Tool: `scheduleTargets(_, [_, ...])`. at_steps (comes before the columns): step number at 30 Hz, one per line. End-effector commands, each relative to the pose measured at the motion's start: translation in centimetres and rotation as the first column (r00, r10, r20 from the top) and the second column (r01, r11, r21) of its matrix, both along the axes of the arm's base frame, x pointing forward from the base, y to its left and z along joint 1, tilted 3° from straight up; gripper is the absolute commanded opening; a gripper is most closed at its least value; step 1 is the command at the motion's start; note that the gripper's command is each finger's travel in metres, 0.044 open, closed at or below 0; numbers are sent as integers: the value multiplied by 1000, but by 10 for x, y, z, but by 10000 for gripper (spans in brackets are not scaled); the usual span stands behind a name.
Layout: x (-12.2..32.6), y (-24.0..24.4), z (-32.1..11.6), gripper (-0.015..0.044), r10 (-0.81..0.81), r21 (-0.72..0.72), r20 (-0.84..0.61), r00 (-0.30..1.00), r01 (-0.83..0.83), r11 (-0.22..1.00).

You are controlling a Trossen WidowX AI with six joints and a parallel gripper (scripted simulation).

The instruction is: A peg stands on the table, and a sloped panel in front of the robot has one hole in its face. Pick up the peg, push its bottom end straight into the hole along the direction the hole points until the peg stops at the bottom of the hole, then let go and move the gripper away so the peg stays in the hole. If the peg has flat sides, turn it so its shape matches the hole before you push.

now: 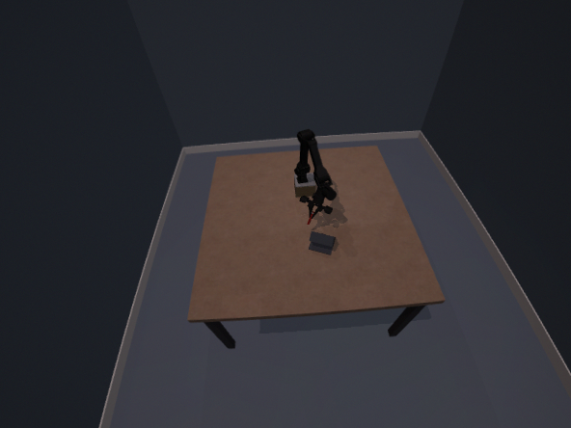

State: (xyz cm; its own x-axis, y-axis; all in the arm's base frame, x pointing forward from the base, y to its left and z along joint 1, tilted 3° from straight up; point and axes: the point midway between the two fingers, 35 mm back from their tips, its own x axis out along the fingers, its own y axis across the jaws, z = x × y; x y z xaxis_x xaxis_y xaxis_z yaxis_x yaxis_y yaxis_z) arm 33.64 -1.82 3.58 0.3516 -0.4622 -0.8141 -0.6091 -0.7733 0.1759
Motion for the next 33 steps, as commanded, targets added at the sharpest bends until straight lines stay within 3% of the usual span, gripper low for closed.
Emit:
scheduleTargets(1, [0,5,0,0,5,-9,19,1000,-4,1000])
scheduleTargets(33, [1,47,3,0,66,-49,145,987,-60,997])
